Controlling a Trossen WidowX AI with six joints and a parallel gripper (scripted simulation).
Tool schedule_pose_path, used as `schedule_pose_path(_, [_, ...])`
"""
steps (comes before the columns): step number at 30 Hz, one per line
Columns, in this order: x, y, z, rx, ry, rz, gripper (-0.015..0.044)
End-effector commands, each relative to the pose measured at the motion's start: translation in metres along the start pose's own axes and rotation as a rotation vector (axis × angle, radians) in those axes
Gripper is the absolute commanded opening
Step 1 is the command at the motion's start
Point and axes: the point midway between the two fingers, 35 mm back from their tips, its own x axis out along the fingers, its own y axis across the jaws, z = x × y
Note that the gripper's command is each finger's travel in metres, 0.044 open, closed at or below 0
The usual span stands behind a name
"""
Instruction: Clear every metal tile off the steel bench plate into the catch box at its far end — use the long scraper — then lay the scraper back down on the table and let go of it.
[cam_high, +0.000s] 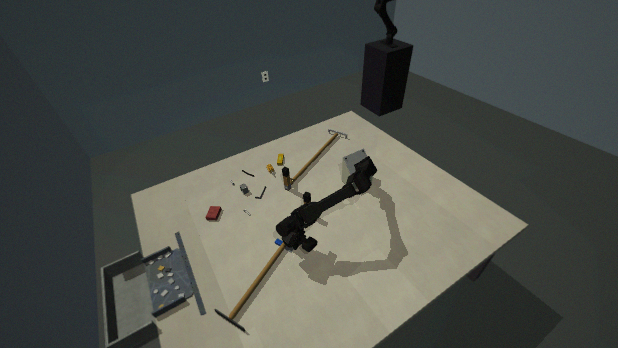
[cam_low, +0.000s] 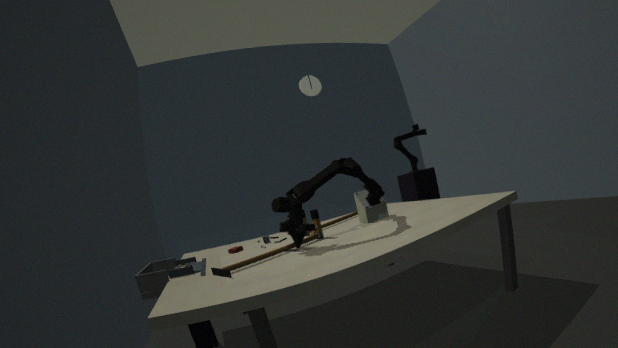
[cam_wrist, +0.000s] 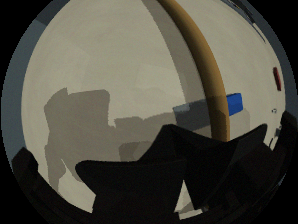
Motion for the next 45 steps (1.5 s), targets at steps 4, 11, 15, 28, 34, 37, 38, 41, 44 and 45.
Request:
schedule_pose_path(4, [0.002, -0.008, 0.002, -0.002, 0.003, -0.002, 0.0])
schedule_pose_path(11, [0.002, -0.015, 0.004, -0.002, 0.003, -0.003, 0.0])
schedule_pose_path(15, [0.002, -0.018, 0.005, -0.002, 0.004, -0.003, 0.0])
schedule_pose_path(28, [0.003, -0.031, 0.008, -0.003, 0.004, -0.004, 0.0])
schedule_pose_path(34, [0.003, -0.037, 0.009, -0.003, 0.004, -0.004, 0.0])
schedule_pose_path(37, [0.003, -0.04, 0.009, -0.003, 0.004, -0.005, 0.0])
schedule_pose_path(38, [0.003, -0.041, 0.01, -0.003, 0.005, -0.005, 0.0])
schedule_pose_path(41, [0.004, -0.044, 0.01, -0.003, 0.005, -0.005, 0.0])
schedule_pose_path(44, [0.004, -0.047, 0.011, -0.003, 0.005, -0.005, 0.0])
schedule_pose_path(45, [0.004, -0.048, 0.011, -0.004, 0.005, -0.005, 0.0])
